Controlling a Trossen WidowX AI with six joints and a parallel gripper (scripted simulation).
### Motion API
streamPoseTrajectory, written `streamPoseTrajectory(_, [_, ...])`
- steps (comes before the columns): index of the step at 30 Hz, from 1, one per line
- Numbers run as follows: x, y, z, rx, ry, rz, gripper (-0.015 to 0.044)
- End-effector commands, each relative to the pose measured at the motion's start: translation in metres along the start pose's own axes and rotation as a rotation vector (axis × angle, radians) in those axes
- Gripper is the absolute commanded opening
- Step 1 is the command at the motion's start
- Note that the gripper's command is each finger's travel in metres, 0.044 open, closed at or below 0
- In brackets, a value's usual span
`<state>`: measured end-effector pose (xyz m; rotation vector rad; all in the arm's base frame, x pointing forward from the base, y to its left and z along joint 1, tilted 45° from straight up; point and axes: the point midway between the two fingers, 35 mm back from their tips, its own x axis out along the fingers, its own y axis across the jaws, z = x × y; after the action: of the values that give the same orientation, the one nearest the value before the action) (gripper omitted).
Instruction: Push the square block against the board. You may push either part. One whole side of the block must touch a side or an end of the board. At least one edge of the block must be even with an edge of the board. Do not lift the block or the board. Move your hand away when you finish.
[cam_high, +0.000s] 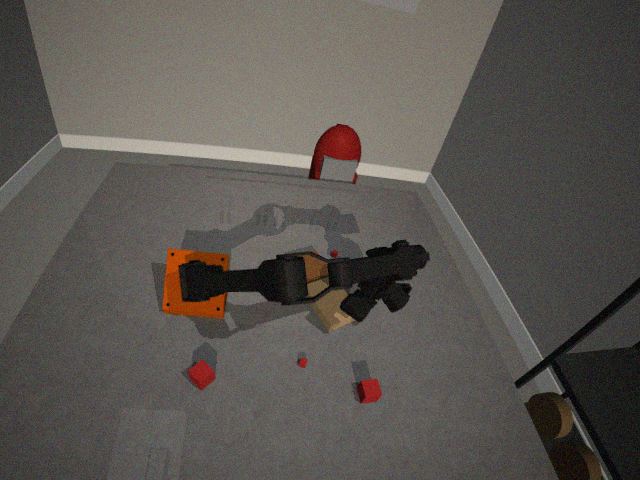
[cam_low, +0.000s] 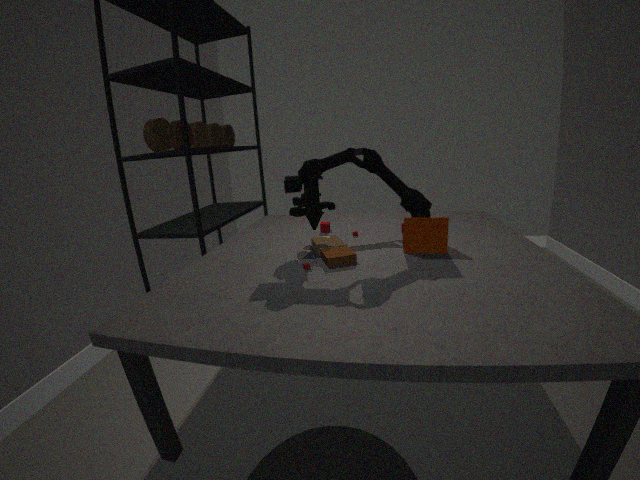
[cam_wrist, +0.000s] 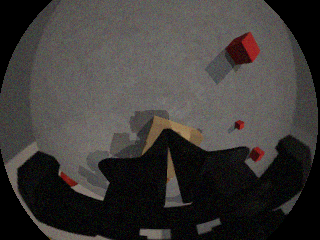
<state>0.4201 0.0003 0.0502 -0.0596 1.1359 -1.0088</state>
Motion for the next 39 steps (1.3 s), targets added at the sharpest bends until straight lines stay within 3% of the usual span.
streamPoseTrajectory(1, [0.000, -0.013, 0.004, 0.138, -0.006, -0.002, 0.0000])
streamPoseTrajectory(8, [0.001, -0.034, 0.007, 0.372, -0.006, -0.005, 0.0000])
streamPoseTrajectory(14, [0.001, -0.036, 0.008, 0.395, -0.006, -0.005, 0.0000])
streamPoseTrajectory(20, [0.056, -0.037, 0.009, 0.395, -0.009, -0.007, 0.0000])
streamPoseTrajectory(39, [0.056, -0.027, -0.012, 0.395, -0.006, -0.005, 0.0000])
